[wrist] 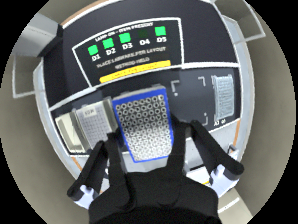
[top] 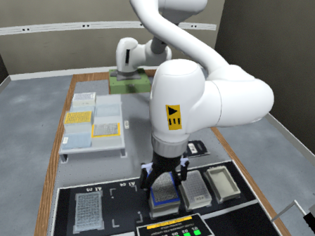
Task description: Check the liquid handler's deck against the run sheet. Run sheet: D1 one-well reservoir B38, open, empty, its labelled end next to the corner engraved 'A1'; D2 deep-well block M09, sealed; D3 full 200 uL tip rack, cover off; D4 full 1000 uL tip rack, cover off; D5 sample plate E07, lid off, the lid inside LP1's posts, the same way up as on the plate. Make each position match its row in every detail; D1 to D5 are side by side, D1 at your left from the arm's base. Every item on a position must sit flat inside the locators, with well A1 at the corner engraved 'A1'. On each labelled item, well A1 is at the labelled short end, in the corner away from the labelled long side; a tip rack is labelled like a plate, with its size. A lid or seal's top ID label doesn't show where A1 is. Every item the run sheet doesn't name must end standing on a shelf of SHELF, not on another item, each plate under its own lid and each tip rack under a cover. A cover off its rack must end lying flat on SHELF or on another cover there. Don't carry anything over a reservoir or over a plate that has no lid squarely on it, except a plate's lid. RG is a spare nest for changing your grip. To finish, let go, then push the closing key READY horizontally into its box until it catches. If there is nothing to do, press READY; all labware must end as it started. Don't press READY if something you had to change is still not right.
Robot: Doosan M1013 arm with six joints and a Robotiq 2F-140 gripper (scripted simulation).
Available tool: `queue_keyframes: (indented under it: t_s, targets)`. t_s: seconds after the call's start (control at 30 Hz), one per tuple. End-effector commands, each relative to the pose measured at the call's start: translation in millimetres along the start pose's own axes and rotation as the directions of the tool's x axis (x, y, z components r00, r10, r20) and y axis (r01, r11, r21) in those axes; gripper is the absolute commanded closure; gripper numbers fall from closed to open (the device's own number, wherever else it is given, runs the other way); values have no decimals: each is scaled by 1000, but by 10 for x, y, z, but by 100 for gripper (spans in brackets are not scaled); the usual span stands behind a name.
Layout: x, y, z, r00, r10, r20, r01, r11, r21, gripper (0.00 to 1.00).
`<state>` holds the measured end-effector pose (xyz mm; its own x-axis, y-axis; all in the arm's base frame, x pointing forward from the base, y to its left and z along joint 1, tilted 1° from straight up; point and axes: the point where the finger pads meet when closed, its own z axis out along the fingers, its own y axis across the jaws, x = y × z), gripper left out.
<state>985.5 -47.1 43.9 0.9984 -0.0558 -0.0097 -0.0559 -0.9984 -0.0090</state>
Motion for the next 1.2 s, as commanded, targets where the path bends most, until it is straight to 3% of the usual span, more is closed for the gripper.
queue_keyframes:
  t_s: [0.0,0.57,0.73,1.17]
  targets:
    - [-3,-47,25,1000,0,-2,0,1000,4,90]
    - [-3,-47,25,1000,0,-2,0,1000,4,90]
    - [8,-46,-129,1000,0,-4,0,1000,4,90]
    - [7,-44,-313,1000,0,-4,0,1000,3,90]
